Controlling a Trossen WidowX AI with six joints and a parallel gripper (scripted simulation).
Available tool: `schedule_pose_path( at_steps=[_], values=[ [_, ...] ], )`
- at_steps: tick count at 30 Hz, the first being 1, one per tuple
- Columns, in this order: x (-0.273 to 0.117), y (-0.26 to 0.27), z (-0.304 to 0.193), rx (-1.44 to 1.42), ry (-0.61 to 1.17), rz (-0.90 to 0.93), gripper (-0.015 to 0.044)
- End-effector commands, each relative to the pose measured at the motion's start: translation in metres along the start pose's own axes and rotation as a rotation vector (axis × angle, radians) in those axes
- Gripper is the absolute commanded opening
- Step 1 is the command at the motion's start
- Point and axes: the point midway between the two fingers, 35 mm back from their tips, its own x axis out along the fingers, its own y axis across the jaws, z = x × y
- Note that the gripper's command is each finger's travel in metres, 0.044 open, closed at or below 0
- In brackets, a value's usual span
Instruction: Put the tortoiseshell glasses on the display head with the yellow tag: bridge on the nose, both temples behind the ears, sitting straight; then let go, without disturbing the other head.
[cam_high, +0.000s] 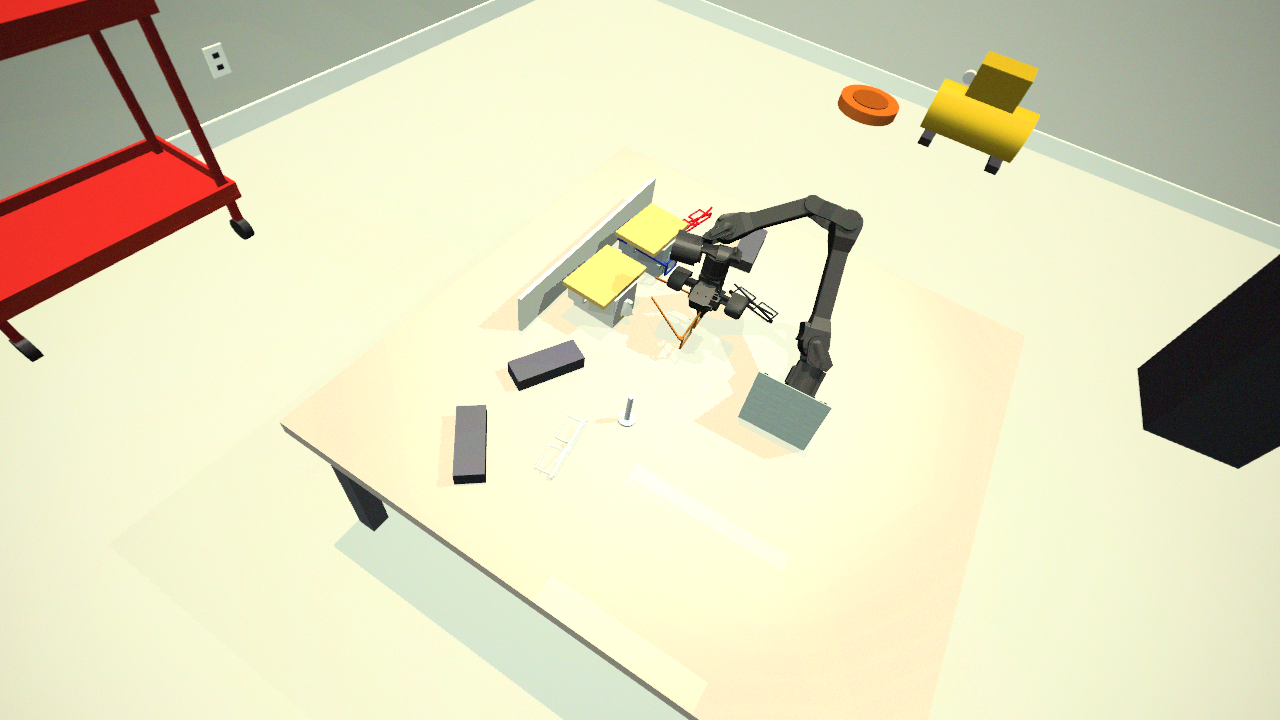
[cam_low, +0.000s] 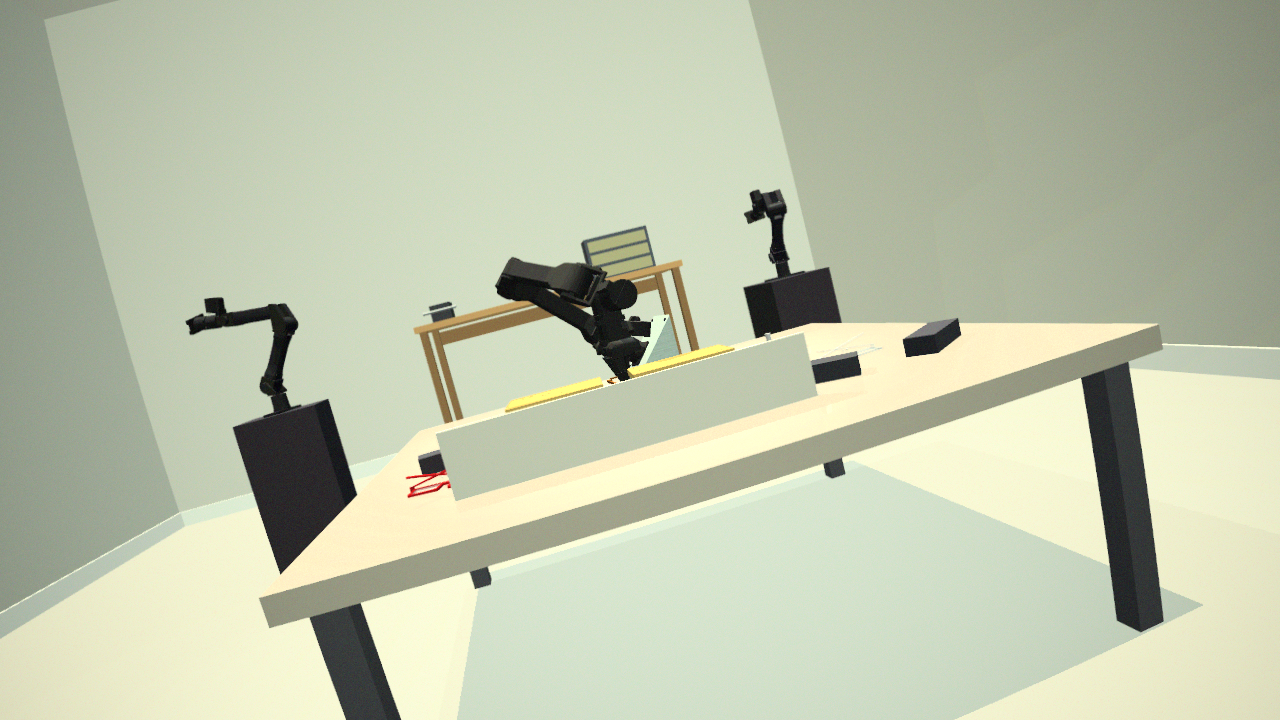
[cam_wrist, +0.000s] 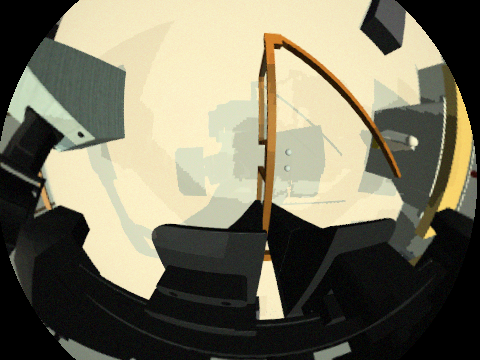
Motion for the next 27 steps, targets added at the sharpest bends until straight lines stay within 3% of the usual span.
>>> schedule_pose_path(
  at_steps=[1,8,15,27],
  values=[
    [-0.027,-0.002,0.001,0.003,-0.005,0.0,0.0],
    [-0.06,-0.002,0.0,0.003,0.004,0.001,0.0],
    [-0.064,-0.003,0.002,0.003,0.003,0.001,0.0],
    [-0.071,-0.014,0.074,-0.003,-0.023,-0.005,0.0]
  ],
)
